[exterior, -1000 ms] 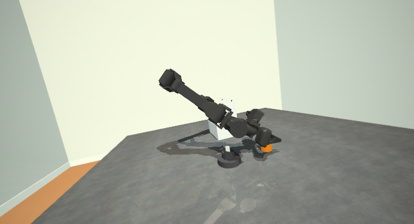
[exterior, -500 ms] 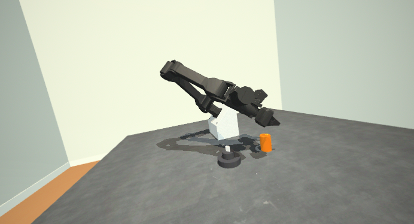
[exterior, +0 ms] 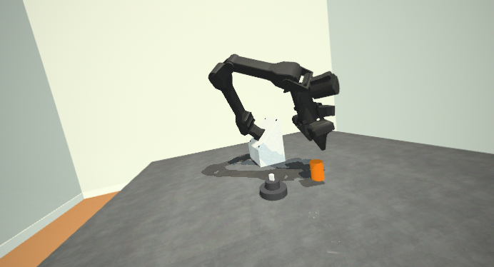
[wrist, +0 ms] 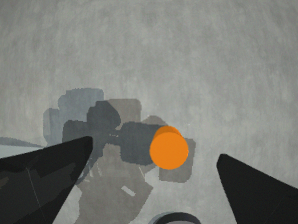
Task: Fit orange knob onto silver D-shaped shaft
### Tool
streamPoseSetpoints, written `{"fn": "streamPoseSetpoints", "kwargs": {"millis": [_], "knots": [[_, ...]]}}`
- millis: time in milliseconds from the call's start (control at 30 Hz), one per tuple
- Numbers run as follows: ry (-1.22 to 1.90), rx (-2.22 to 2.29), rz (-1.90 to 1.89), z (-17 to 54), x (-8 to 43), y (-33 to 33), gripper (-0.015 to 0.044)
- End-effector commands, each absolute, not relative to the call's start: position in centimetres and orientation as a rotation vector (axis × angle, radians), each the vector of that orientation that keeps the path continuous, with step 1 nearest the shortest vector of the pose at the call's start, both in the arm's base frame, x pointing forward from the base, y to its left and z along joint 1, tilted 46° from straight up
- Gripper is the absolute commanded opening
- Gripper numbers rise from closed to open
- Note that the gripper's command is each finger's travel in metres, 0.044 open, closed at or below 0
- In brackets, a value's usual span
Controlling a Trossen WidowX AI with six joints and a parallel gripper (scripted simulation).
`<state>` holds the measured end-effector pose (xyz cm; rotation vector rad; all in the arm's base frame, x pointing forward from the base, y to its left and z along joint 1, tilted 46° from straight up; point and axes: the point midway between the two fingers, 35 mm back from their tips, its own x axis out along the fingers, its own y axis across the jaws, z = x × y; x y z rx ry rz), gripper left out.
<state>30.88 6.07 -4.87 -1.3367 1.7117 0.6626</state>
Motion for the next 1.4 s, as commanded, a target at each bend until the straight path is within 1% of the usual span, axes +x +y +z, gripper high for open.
{"fn": "streamPoseSetpoints", "kwargs": {"millis": [0, 467, 633, 1367], "knots": [[1.799, -1.567, 0.468, -3.4, 31.6, 6.7, 0.0440], [1.799, -1.567, 0.468, -3.2, 31.5, 6.5, 0.0440], [1.800, -1.578, 0.481, -5.7, 31.4, 4.0, 0.0440], [1.800, -1.579, 0.481, -7.8, 31.5, 2.0, 0.0440]]}}
